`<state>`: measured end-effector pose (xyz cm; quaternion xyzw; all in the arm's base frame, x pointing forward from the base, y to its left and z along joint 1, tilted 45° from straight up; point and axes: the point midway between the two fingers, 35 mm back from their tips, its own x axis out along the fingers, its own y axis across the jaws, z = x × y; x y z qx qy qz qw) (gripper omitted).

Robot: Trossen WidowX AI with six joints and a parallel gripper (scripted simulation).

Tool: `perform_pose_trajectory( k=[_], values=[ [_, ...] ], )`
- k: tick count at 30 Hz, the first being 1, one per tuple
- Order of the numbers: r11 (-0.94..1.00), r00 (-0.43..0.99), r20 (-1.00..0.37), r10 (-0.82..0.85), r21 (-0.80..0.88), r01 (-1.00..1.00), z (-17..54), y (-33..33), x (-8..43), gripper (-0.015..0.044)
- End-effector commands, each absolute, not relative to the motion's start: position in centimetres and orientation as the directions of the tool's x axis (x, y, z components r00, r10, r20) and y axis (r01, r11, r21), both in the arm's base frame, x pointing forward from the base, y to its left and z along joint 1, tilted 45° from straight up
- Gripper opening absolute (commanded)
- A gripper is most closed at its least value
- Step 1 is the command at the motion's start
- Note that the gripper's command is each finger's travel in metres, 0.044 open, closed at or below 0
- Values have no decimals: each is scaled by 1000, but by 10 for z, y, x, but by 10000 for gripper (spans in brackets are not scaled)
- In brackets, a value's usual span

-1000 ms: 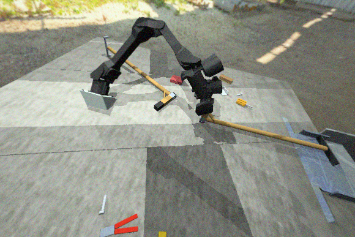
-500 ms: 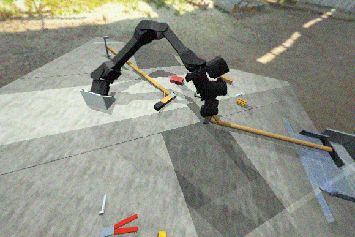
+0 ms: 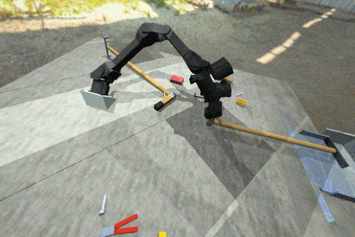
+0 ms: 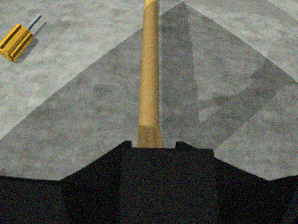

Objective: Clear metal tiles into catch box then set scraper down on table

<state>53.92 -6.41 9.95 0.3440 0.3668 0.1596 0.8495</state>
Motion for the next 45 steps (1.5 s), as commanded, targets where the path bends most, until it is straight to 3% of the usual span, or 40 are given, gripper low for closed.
perform_pose_trajectory(
  k=[1, 45],
  values=[
    [712, 680, -513, 523, 701, -19, 100, -64, 539, 0],
    [714, 682, -515, 519, 700, -15, 103, -69, 511, 0]
  ],
)
